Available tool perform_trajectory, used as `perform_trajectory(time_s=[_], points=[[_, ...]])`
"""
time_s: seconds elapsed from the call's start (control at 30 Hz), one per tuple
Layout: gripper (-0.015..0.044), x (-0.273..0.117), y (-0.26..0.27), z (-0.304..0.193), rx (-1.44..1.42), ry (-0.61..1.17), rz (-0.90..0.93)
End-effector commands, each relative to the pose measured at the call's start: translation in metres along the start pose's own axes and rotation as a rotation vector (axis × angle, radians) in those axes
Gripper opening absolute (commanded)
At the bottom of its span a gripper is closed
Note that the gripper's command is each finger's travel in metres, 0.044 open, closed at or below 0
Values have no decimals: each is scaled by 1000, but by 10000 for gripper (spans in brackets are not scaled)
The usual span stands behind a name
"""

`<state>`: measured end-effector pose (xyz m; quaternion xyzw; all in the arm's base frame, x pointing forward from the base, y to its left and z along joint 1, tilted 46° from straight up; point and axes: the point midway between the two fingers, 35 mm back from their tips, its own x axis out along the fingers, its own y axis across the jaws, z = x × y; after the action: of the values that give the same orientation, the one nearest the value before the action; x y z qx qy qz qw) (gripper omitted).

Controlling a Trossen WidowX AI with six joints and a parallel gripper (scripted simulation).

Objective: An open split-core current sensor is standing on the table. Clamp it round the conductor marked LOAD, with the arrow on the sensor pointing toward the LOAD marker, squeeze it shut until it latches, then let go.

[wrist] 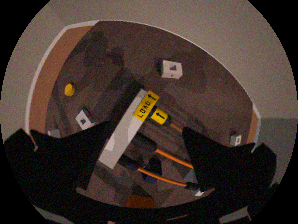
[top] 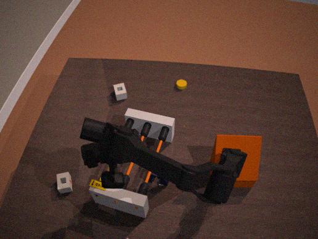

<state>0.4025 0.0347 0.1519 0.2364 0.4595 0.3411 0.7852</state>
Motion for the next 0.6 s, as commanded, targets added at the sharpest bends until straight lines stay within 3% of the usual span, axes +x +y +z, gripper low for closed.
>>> perform_trajectory(time_s=[0.0,0.2,0.27,0.37,0.57], points=[[440,0,0,1,-2,0,6],[440,0,0,1,-2,0,6],[387,-1,-1,-6,18,6,-1],[322,-6,-7,-41,104,31,-33],[322,-11,-14,-121,287,88,-97]])
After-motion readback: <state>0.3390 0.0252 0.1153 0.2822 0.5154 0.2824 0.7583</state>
